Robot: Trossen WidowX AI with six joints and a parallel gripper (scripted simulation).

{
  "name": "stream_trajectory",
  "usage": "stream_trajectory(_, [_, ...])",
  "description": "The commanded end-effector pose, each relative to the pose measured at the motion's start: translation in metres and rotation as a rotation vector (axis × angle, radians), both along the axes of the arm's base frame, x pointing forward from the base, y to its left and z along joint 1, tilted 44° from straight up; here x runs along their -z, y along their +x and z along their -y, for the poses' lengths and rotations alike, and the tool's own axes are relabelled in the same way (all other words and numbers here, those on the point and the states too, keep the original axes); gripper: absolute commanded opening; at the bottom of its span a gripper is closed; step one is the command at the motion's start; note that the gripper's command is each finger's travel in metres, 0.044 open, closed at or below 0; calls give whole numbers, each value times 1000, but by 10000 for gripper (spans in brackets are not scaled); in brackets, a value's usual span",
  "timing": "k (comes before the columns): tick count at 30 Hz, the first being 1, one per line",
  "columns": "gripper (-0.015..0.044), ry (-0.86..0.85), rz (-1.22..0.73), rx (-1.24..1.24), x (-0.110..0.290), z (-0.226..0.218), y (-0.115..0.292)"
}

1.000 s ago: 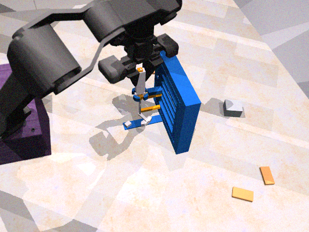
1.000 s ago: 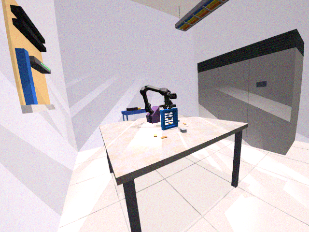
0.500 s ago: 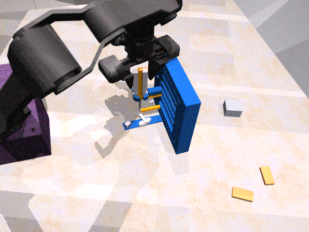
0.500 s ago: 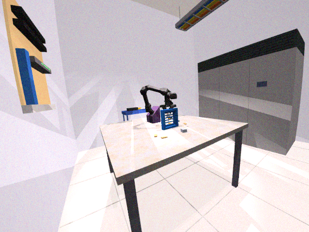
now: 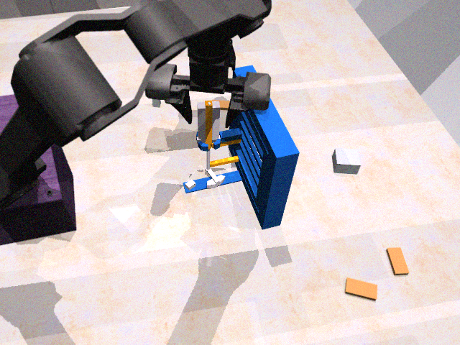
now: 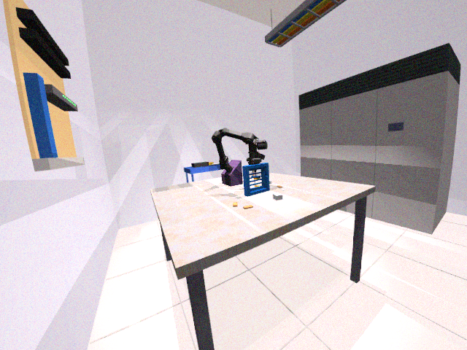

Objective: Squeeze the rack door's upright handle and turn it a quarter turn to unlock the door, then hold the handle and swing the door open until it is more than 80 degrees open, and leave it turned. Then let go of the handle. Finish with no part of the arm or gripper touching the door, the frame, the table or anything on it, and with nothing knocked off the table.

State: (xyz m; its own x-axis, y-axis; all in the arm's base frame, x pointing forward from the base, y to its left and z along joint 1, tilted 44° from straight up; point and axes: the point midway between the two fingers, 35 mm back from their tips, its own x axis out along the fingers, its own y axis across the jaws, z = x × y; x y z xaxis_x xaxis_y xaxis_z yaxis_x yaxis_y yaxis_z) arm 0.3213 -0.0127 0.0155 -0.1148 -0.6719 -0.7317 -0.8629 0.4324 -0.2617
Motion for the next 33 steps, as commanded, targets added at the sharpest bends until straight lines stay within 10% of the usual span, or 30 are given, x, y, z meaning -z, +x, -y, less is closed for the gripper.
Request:
stream_trajectory(1, [286, -28, 141, 155, 0, 1, 0])
stream_trajectory(33, [286, -210, 1209, 1313, 0, 1, 0])
